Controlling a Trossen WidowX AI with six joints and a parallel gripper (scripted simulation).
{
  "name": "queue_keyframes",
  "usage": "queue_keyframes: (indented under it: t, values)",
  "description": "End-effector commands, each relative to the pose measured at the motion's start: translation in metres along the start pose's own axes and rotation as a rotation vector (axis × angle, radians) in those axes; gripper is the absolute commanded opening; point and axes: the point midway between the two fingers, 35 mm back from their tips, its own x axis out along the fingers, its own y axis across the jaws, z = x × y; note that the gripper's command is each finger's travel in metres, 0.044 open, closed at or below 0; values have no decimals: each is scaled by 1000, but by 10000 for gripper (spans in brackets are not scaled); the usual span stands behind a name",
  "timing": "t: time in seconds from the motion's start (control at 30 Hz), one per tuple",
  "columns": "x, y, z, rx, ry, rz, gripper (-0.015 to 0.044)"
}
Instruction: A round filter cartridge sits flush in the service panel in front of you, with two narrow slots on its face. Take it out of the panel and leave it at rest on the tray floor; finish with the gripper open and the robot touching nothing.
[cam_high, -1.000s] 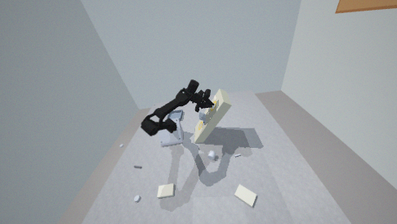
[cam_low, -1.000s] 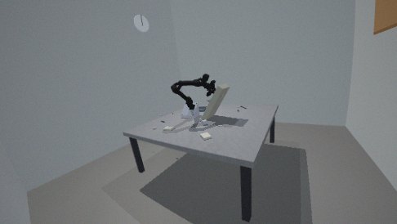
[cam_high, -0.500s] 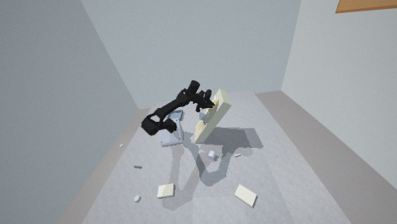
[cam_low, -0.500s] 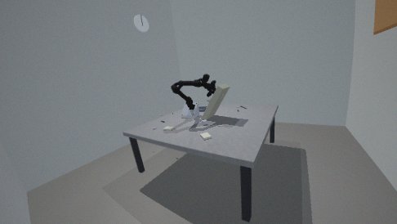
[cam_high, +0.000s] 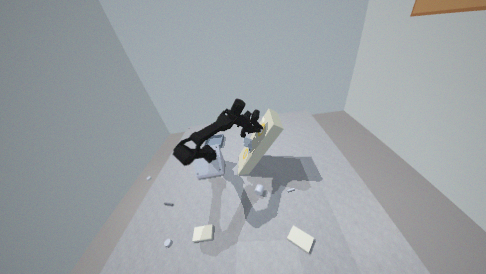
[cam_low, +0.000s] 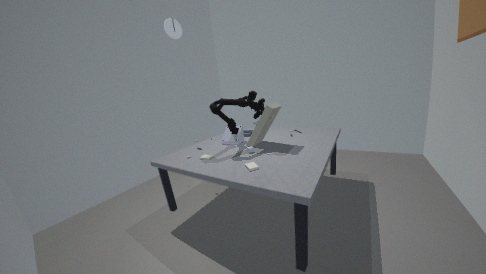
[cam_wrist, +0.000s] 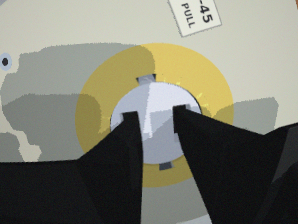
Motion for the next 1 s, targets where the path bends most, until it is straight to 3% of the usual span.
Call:
queue_keyframes:
  t: [0.0, 0.2, 0.63, 0.97]
  values:
    - [4, 1, 0, -2, -4, 6, 92]
    - [5, 1, 0, -2, -4, 6, 92]
    - [1, 0, 0, 5, 0, -2, 0]
    - [5, 1, 0, 302, -3, 6, 0]
